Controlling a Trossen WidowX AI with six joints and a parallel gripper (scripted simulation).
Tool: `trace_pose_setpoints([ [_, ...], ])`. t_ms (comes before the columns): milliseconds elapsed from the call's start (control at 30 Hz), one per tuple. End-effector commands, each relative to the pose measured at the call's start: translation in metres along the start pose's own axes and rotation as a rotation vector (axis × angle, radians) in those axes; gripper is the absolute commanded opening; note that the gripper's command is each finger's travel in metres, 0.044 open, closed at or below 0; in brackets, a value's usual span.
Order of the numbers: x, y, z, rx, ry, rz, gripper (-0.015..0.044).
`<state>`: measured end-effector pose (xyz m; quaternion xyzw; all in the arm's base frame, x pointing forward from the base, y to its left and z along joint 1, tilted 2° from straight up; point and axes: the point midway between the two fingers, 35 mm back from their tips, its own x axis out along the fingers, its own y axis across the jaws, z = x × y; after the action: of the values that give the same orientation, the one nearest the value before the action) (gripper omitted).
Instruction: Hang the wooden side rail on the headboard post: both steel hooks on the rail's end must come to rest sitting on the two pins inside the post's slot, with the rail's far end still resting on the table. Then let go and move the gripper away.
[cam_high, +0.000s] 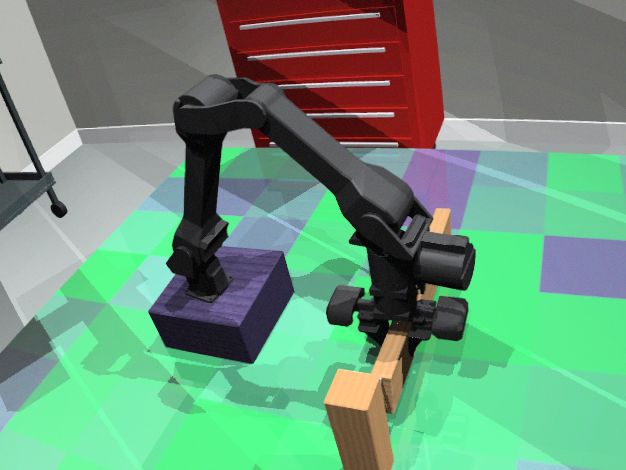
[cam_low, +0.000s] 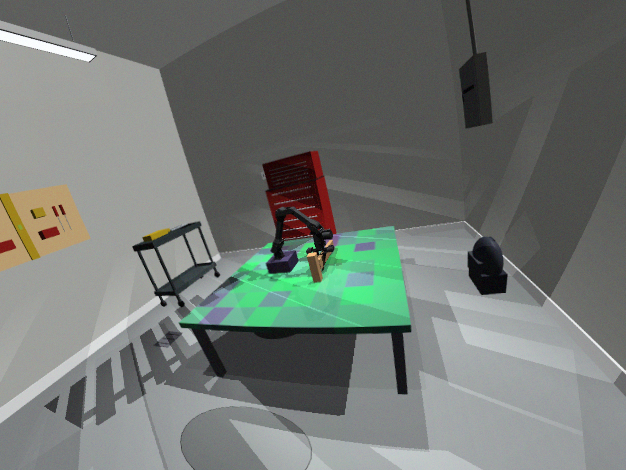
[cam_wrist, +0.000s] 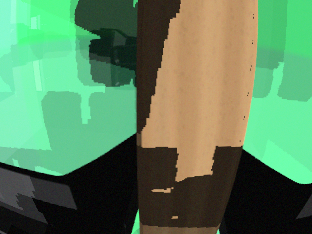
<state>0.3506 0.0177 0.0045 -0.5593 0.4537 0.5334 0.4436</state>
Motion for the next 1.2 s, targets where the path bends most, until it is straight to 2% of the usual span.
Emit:
trace_pose_setpoints([
  [0, -0.0022, -0.0026, -0.0024, 0.003, 0.004, -0.012, 0.0],
  [1167, -0.0036, -0.0018, -0.0064, 0.003, 0.004, -0.012, 0.0],
])
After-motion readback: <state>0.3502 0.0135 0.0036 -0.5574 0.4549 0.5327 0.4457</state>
